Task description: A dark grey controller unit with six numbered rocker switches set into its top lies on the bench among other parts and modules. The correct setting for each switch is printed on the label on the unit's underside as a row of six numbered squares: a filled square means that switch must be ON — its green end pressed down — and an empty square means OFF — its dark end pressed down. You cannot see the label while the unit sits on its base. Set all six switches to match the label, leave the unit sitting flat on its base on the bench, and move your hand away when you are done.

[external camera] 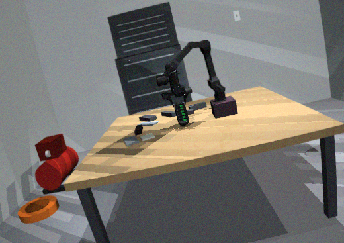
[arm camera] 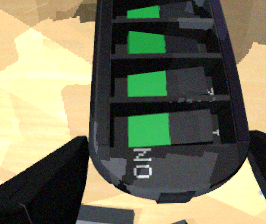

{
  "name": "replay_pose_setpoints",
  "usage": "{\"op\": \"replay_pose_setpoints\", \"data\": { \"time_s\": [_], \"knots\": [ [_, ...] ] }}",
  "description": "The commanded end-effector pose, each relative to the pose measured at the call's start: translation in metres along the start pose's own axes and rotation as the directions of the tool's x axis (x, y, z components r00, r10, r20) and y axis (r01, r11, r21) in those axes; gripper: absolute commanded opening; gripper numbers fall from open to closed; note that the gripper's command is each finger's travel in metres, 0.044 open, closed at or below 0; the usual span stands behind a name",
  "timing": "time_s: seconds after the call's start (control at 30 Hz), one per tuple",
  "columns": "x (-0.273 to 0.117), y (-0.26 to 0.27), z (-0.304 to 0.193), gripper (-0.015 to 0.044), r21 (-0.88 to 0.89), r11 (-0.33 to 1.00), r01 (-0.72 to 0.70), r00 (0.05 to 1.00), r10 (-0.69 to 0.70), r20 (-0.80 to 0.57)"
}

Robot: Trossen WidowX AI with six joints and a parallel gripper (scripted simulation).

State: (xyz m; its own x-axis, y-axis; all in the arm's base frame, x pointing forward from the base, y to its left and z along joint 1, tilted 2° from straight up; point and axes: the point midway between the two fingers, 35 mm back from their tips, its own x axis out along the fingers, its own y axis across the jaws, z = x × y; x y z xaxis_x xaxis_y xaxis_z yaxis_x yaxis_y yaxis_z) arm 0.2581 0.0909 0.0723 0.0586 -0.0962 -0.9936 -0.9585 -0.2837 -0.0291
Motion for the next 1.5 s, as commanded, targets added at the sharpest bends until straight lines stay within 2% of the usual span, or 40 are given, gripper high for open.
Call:
{"op": "replay_pose_setpoints", "data": {
  "time_s": [0.0,1.47],
  "knots": [
    [-0.003,-0.001,0.004,0.0336,0.000,1.000,0.005,1.000,-0.005,-0.003],
    [-0.016,0.000,0.037,0.0336,0.000,1.000,0.005,0.997,-0.005,-0.082]
  ]
}}
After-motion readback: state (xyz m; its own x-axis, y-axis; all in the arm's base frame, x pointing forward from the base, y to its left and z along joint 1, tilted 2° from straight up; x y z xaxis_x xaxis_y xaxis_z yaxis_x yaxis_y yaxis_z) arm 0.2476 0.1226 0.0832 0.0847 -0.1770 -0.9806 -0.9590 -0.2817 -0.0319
